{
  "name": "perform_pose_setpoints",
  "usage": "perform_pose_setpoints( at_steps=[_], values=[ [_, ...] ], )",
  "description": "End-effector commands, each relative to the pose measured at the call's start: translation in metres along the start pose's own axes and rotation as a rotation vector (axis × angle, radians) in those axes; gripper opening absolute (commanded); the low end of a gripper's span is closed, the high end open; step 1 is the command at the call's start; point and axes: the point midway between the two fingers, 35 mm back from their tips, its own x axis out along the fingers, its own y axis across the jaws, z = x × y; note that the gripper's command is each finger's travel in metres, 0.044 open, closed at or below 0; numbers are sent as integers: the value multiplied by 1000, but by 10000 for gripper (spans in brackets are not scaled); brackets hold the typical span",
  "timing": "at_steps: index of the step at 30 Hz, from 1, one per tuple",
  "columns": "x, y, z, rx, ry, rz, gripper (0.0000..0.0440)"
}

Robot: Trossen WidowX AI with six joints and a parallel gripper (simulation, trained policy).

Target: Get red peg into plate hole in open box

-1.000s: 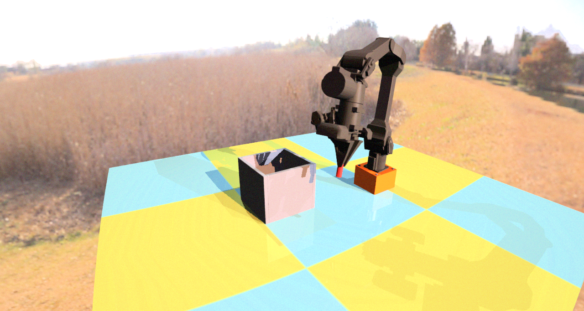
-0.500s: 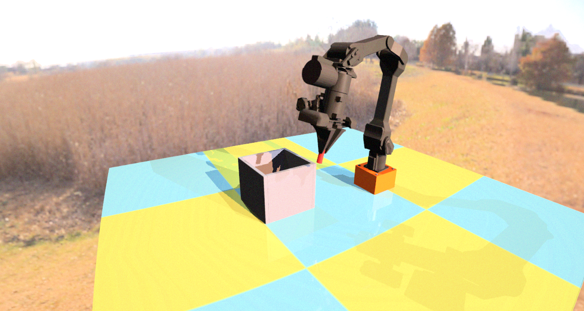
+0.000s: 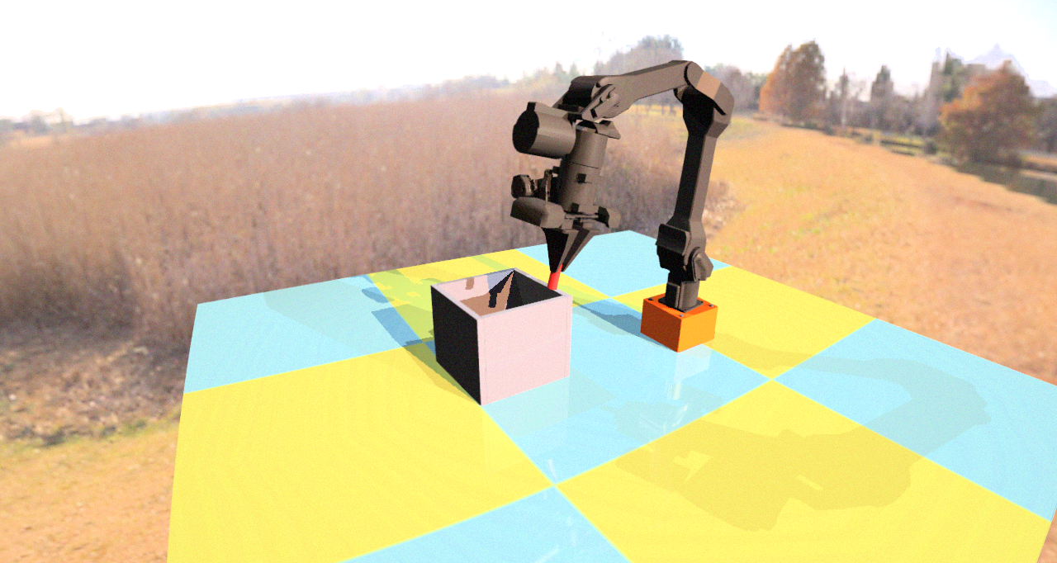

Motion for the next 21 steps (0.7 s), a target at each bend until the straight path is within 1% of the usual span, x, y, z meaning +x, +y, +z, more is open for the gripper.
perform_pose_setpoints(
  at_steps=[1,11,21],
  values=[
    [3,1,8,-1,-4,-15,0],
    [14,3,31,-1,-1,-41,0],
    [36,2,51,-3,3,-71,0]
  ],
)
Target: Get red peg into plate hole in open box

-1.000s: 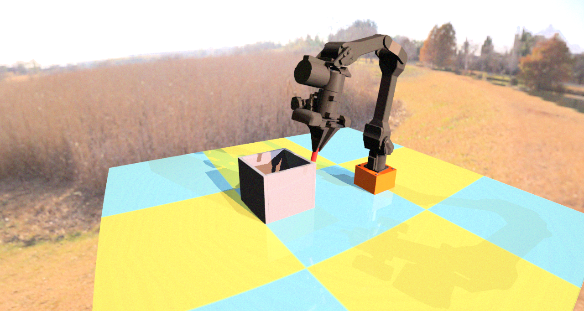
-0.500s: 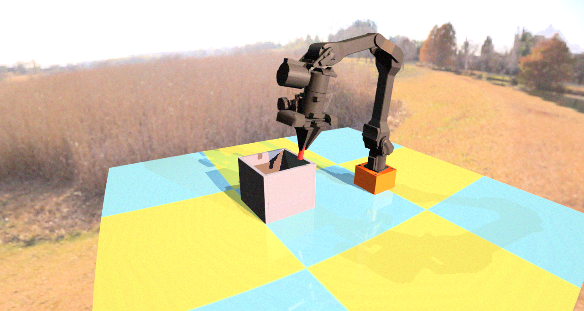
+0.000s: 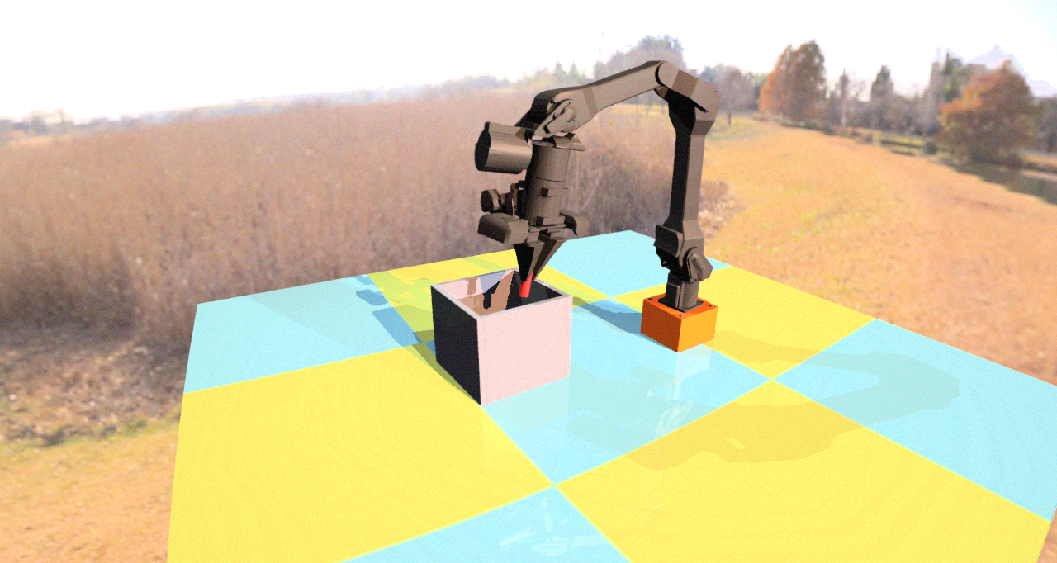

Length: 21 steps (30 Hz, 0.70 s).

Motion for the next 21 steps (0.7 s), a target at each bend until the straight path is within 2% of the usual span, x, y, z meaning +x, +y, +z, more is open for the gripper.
perform_pose_setpoints(
  at_steps=[1,21],
  values=[
    [9,0,4,-5,9,-11,0],
    [59,8,22,-44,37,-18,0]
  ],
)
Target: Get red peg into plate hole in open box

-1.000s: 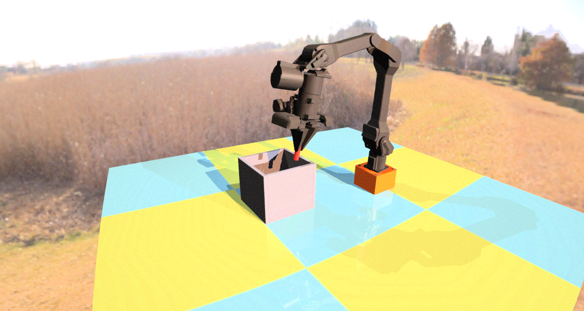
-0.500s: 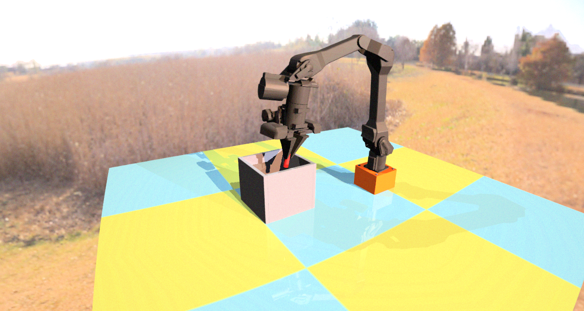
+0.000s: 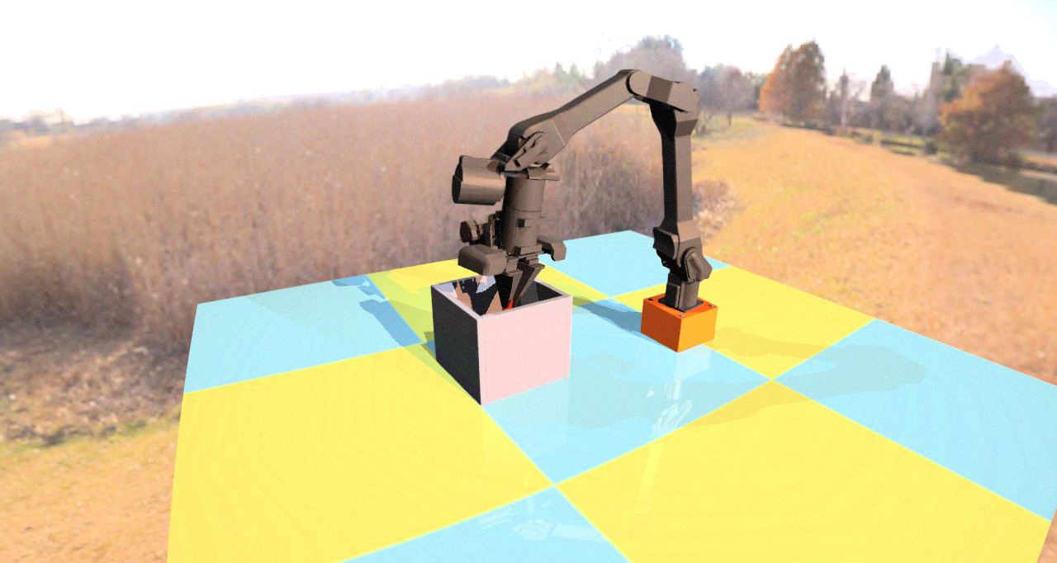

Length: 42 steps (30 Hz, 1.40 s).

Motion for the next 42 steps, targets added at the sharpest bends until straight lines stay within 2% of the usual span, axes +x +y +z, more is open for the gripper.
perform_pose_setpoints(
  at_steps=[1,11,13,17,19,21,28,42],
  values=[
    [11,0,0,-15,16,-10,0],
    [35,1,3,-60,24,-27,4],
    [38,1,4,-68,24,-35,26],
    [42,2,5,-81,33,-53,103],
    [41,3,3,-83,48,-53,105],
    [39,4,-1,-77,74,-51,105],
    [24,10,7,-50,129,-10,164],
    [-15,30,26,-19,211,125,204]
  ],
)
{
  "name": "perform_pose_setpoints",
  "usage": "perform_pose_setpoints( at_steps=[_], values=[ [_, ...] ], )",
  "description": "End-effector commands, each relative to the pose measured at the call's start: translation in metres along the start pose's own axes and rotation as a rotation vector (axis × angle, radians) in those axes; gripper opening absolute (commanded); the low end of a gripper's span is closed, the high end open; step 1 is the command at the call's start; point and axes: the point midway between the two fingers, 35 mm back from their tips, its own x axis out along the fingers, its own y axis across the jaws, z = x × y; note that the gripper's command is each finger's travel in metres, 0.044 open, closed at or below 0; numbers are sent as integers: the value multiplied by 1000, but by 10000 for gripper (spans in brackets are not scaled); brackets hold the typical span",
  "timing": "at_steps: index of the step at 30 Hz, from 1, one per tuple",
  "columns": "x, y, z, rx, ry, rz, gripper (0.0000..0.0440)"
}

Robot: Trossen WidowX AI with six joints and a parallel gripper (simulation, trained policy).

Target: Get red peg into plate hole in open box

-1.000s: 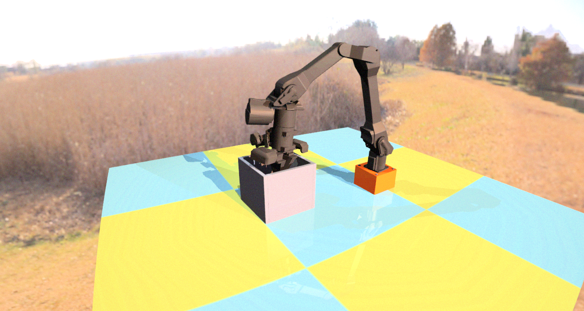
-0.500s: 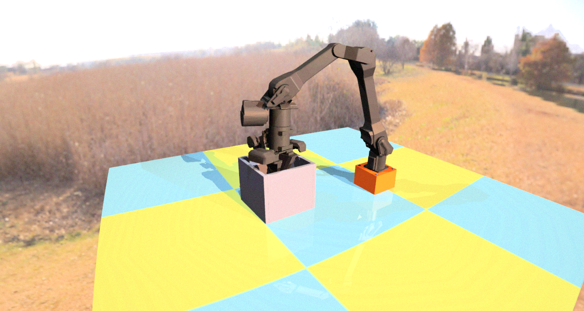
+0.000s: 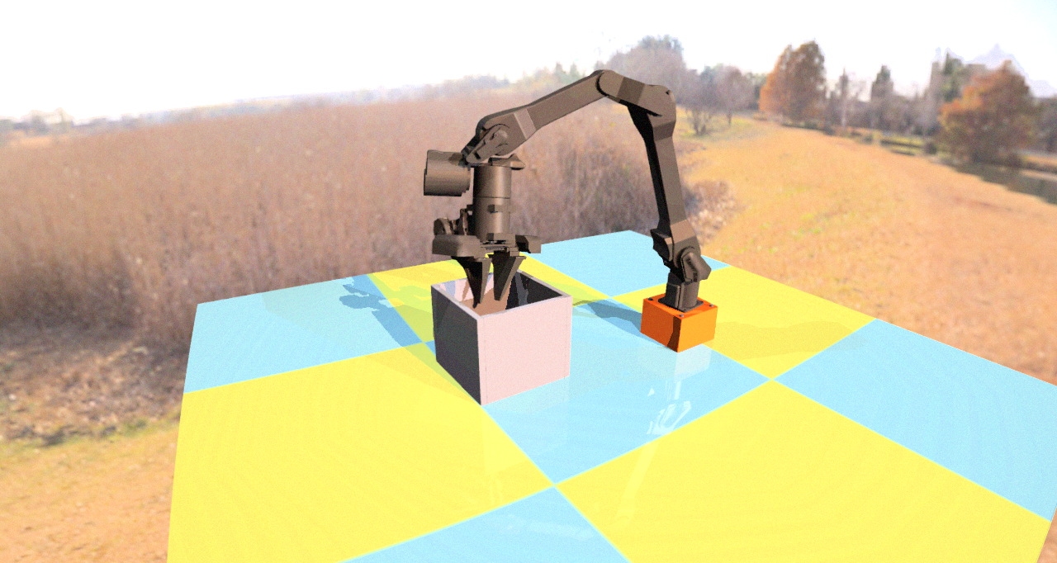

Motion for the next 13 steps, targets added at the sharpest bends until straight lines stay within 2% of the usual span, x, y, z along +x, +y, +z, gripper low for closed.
perform_pose_setpoints(
  at_steps=[1,13],
  values=[
    [-10,6,2,-4,11,36,205],
    [-51,28,15,-34,28,175,226]
  ],
)
